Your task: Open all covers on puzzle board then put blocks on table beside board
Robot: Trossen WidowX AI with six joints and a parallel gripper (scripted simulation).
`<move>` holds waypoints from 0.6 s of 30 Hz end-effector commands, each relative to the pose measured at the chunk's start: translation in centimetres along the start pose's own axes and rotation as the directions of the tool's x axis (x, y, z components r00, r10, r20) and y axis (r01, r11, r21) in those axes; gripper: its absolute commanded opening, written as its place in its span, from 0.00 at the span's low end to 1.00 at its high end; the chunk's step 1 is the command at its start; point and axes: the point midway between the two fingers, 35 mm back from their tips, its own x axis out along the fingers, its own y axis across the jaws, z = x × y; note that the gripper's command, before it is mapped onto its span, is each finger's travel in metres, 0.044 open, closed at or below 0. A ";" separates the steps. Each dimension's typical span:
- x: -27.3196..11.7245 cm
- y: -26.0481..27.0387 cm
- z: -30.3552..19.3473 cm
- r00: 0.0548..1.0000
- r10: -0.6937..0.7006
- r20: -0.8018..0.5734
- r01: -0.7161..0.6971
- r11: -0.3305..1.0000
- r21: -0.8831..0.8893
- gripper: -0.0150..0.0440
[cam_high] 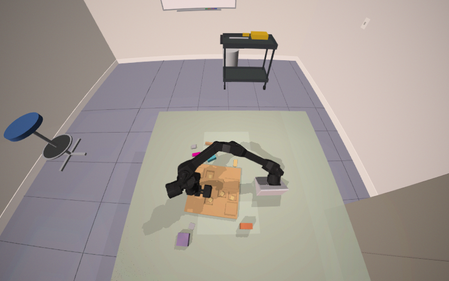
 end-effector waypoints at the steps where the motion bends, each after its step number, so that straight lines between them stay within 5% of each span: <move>1: -0.5 0.0 -0.1 1.000 -0.001 -0.003 0.001 1.000 0.004 0.25; 18: -2.7 0.0 0.0 1.000 -0.002 -0.003 0.002 1.000 0.003 0.25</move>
